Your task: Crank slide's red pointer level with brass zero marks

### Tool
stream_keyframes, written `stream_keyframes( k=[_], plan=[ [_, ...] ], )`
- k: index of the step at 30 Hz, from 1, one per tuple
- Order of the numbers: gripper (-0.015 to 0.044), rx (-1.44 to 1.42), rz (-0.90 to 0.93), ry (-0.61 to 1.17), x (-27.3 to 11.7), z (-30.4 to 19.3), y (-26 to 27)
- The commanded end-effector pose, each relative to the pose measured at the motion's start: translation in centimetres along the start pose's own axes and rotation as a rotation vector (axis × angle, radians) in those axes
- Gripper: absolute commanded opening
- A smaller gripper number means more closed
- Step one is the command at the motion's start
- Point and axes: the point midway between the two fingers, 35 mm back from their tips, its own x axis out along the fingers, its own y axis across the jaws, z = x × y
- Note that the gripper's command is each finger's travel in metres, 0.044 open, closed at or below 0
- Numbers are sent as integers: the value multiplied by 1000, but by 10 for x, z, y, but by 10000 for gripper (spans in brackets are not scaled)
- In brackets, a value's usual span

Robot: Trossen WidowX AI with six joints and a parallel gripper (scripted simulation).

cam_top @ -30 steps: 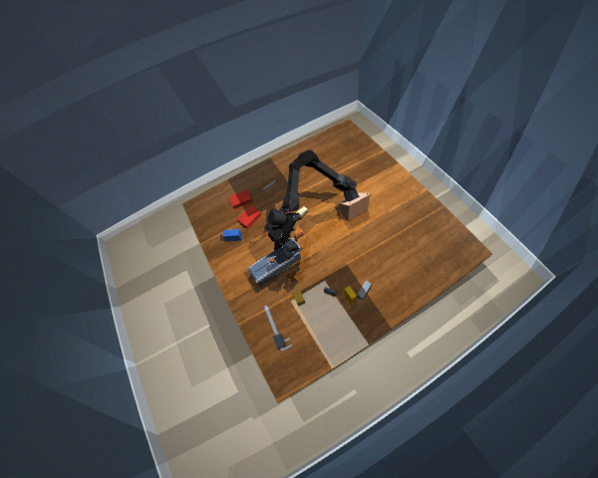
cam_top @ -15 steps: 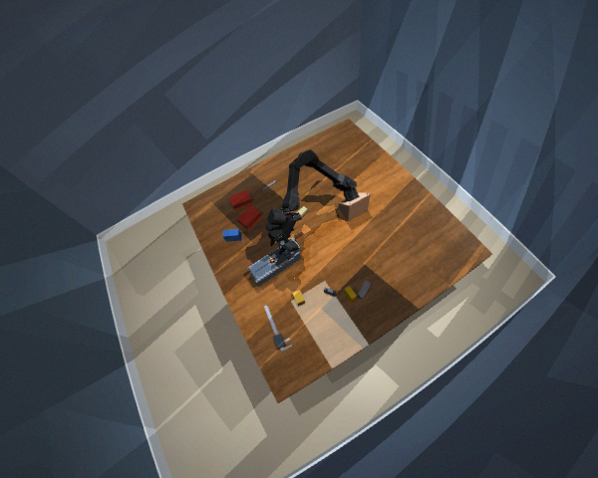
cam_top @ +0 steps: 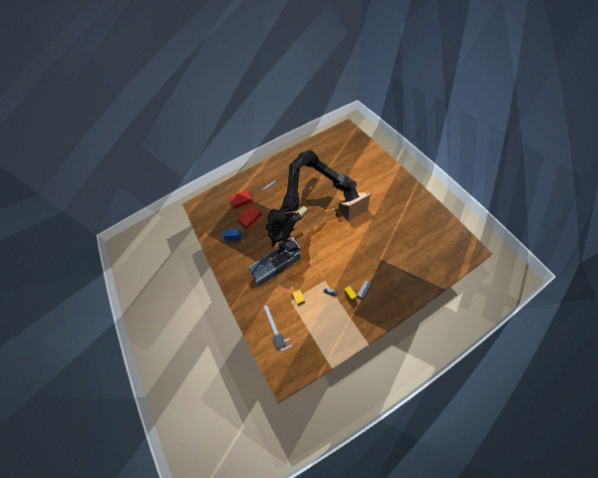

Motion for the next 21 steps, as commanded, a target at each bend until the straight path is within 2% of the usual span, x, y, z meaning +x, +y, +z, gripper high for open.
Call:
stream_keyframes(
  k=[1, 6, 21],
  plan=[
    [125, 0, 1, 0, 0, 0, 0],
    [0, 0, 1, 0, 0, 0, 0],
    [0, 0, 1, 0, 0, 0, 0]
  ],
)
